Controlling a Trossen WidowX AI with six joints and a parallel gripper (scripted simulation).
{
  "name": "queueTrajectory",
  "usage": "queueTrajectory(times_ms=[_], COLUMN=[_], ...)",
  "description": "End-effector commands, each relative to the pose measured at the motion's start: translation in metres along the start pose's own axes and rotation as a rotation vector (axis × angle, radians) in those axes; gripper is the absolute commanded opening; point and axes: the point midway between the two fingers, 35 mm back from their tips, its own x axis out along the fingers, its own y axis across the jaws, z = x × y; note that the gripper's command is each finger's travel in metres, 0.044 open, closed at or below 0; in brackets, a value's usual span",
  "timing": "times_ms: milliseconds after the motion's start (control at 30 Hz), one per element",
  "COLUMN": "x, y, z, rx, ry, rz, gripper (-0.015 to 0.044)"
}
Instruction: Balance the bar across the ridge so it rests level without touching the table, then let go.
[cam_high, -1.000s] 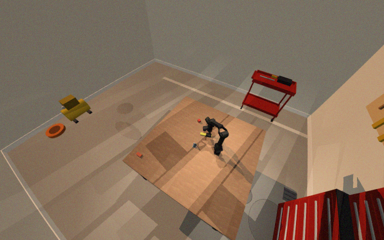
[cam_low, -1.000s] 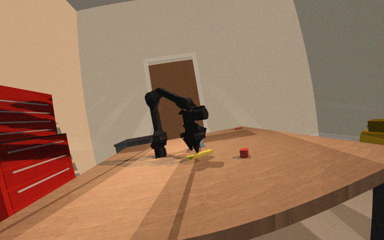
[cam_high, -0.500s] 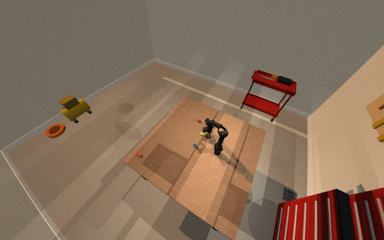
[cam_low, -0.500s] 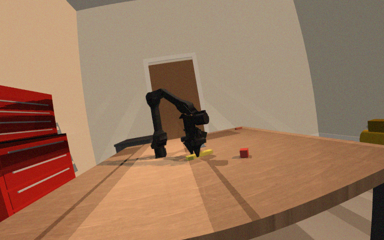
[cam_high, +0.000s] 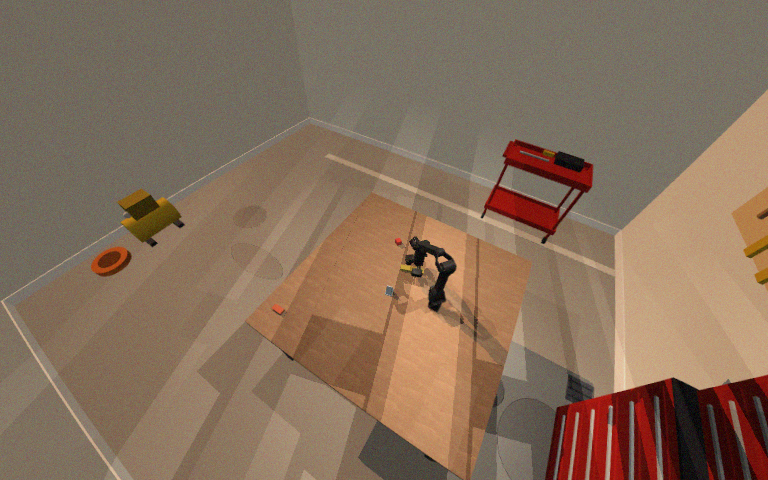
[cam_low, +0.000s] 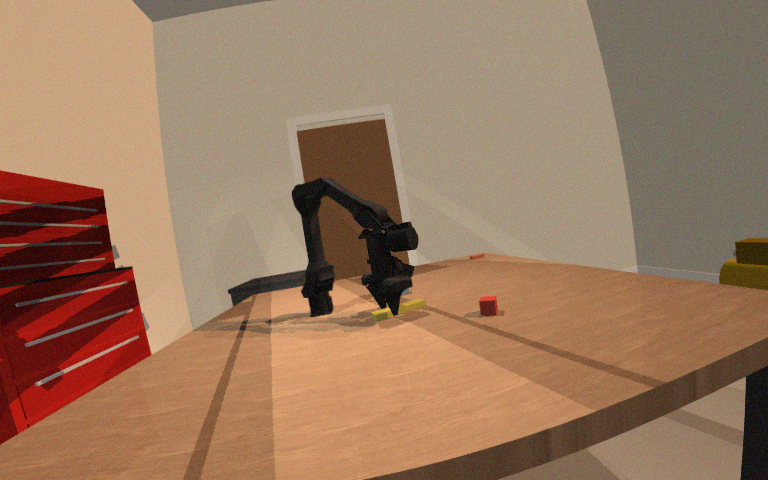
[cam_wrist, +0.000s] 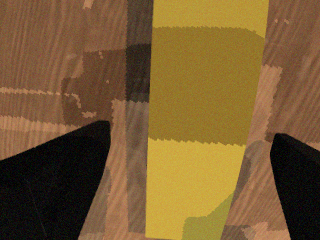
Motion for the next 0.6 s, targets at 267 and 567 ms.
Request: queueTrajectory(times_ms=[267,567], x=[0.0000,-0.0084], y=[0.0000,-0.0016], z=[0.0000,0.0010], rx=[0.000,0.000], ry=[0.000,0.000], rz=[0.000,0.000], gripper=[0.0131,0.0000])
